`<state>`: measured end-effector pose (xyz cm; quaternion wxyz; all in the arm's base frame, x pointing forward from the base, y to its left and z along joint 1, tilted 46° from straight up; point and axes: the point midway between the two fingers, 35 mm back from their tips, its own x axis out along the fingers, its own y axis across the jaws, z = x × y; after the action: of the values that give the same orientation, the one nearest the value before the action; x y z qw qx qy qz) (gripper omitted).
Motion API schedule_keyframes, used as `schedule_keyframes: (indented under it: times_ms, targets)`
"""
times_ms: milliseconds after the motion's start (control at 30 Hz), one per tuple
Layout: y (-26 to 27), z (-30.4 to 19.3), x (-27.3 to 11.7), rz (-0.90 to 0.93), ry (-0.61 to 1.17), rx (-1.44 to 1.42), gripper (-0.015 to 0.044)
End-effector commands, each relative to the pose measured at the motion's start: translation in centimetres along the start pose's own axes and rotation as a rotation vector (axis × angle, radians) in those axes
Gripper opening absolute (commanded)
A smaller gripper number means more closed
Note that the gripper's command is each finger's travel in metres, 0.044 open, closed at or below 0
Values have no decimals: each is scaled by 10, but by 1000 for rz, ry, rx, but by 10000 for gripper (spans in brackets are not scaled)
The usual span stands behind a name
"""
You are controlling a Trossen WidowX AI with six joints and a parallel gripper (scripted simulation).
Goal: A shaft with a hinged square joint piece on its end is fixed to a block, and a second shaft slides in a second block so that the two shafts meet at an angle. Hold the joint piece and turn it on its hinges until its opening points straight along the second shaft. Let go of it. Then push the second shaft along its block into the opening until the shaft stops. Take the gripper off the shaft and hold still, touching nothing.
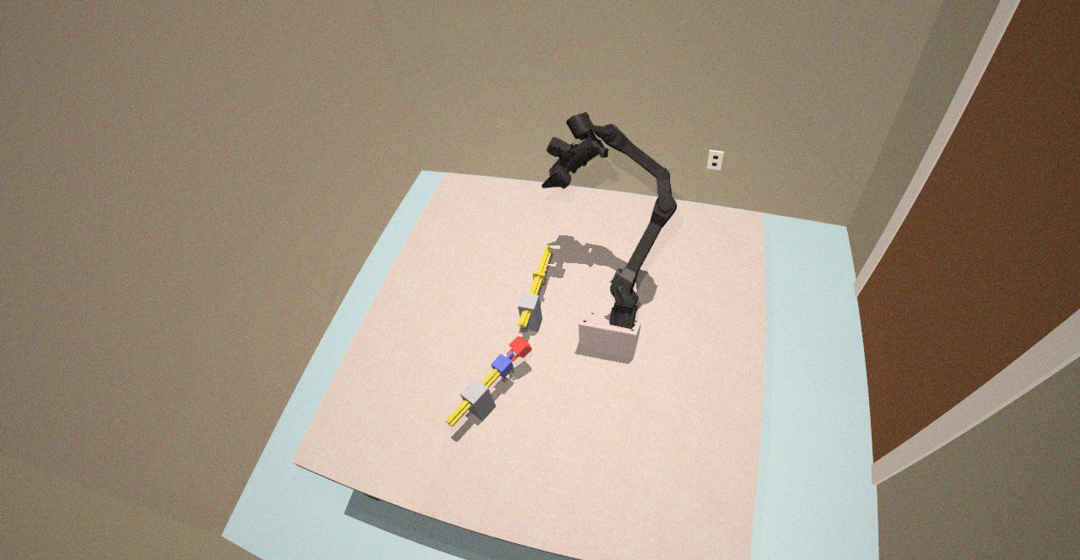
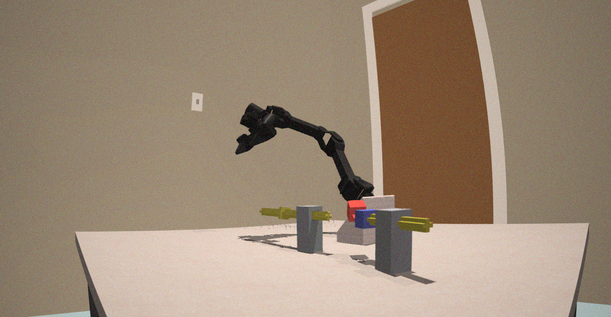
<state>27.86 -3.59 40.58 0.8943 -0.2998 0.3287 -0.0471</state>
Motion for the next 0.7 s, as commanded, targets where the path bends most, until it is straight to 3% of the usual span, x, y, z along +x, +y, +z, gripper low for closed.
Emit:
schedule_keyframes:
  times_ms: [0,333,667]
  targets:
    - [31,1,26,81,70,29,440]
    - [146,-7,82,252,332,97,440]
    - [263,-46,100,241,619,88,440]
